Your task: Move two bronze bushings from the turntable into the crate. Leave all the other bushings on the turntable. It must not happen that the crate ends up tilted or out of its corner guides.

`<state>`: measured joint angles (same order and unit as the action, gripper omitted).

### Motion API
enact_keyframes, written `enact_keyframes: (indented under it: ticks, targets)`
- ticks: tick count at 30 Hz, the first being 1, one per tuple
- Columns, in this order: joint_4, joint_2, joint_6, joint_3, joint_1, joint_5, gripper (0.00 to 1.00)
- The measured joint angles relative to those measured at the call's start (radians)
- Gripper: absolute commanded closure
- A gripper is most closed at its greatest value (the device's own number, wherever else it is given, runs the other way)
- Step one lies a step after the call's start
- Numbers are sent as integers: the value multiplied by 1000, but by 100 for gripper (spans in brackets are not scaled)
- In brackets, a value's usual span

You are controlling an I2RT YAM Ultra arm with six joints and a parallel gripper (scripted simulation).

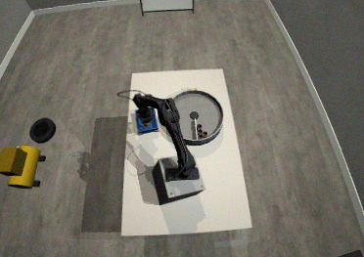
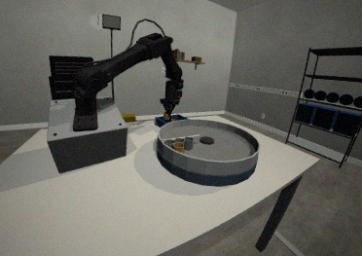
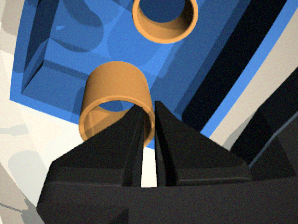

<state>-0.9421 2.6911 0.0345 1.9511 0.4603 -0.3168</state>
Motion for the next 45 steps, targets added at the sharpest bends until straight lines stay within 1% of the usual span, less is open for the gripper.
enact_keyframes:
  ticks: [37, 45]
  targets:
    - [4, 0, 1, -2, 0, 0, 100]
    - [16, 16, 5, -6, -4, 0, 100]
